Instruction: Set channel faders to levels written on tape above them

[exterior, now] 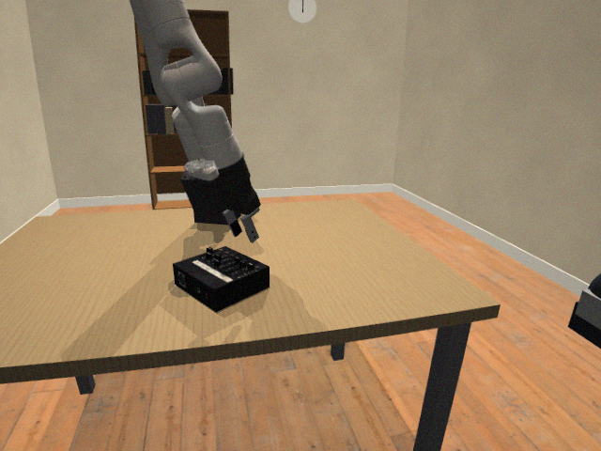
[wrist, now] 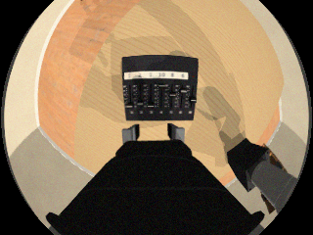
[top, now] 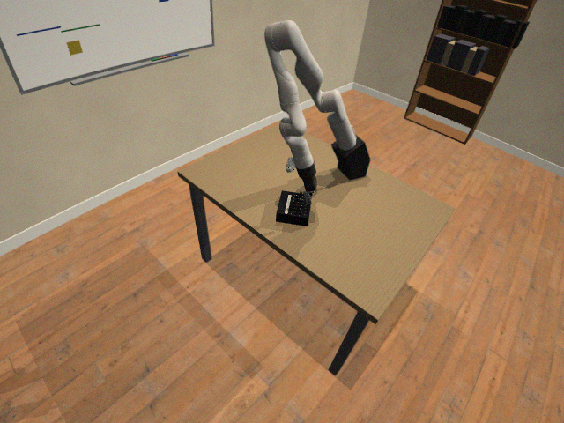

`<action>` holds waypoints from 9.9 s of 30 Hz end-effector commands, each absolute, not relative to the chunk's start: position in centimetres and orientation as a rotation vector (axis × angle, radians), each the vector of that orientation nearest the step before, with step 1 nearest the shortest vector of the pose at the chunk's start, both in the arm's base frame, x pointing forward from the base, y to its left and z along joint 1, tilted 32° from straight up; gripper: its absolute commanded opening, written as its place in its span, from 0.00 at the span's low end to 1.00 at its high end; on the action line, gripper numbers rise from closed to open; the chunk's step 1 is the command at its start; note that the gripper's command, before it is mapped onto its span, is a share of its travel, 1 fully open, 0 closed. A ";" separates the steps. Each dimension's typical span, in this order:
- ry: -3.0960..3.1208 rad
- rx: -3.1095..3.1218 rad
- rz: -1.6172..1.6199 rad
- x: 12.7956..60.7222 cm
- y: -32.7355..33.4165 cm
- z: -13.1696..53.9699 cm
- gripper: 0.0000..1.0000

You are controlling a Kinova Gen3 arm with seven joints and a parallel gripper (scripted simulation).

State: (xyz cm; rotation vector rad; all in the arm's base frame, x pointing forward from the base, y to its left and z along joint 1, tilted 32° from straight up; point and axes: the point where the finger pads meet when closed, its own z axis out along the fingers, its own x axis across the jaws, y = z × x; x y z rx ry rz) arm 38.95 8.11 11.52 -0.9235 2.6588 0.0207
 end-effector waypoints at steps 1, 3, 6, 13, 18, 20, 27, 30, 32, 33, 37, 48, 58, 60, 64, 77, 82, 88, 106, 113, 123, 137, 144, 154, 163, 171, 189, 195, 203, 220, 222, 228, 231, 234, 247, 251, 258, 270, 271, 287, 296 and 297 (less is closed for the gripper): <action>2.658 -0.924 0.021 39.0 8.1 11.6 1.00; 2.658 -0.924 0.021 39.0 8.1 11.6 1.00; 2.658 -0.924 0.021 39.0 8.1 11.6 1.00; 2.658 -0.924 0.021 39.0 8.1 11.6 1.00; 2.658 -0.924 0.021 39.0 8.1 11.6 1.00; 2.658 -0.924 0.021 39.0 8.1 11.6 1.00; 2.658 -0.924 0.021 39.0 8.1 11.6 1.00; 2.658 -0.924 0.021 39.0 8.1 11.6 1.00; 2.658 -0.924 0.021 39.0 8.1 11.6 1.00; 2.658 -0.924 0.021 39.0 8.1 11.6 1.00; 2.657 -0.926 0.021 39.0 8.1 11.6 1.00; 2.608 -1.074 -0.013 38.7 8.2 11.8 1.00; 2.472 -1.398 -0.092 38.3 8.4 12.4 1.00; 2.417 -1.506 -0.120 38.1 8.4 12.6 1.00; 2.277 -1.743 -0.185 37.8 8.4 13.1 1.00; 1.676 -2.433 -0.412 36.8 7.9 14.7 1.00; 1.328 -2.701 -0.522 36.6 7.4 15.6 1.00; 1.041 -2.874 -0.605 36.5 6.8 16.3 1.00; 0.160 -3.214 -0.822 36.7 4.9 18.7 1.00; 0.019 -3.246 -0.852 36.9 4.6 19.2 1.00; -0.005 -3.251 -0.857 36.9 4.5 19.3 1.00; 0.000 -3.249 -0.856 36.9 4.6 19.2 1.00; 0.048 -3.238 -0.846 36.8 4.7 19.1 1.00; 0.264 -3.179 -0.800 36.6 5.5 18.2 1.00; 0.611 -3.056 -0.716 36.3 6.7 17.0 1.00; 1.002 -2.872 -0.610 36.0 8.0 15.7 1.00; 1.875 -2.220 -0.327 35.8 10.1 12.8 1.00; 2.152 -1.899 -0.221 35.9 10.6 11.8 1.00; 2.417 -1.490 -0.107 35.9 10.8 10.7 1.00; 2.632 -1.002 0.006 36.1 10.9 9.4 1.00; 2.637 -0.987 0.009 36.1 10.9 9.4 1.00; 2.653 -0.938 0.019 36.1 10.9 9.3 1.00; 2.657 -0.927 0.021 36.1 10.9 9.3 1.00; 2.658 -0.924 0.022 36.1 10.9 9.3 1.00; 2.658 -0.924 0.022 36.1 10.9 9.3 1.00; 2.658 -0.924 0.022 36.1 10.9 9.3 1.00; 2.658 -0.924 0.022 36.1 10.9 9.3 1.00; 2.658 -0.924 0.022 36.1 10.9 9.3 1.00; 2.658 -0.924 0.022 36.1 10.9 9.3 1.00; 2.658 -0.924 0.022 36.1 10.9 9.3 1.00; 2.658 -0.924 0.022 36.1 10.9 9.3 1.00; 2.658 -0.924 0.022 36.1 10.9 9.3 1.00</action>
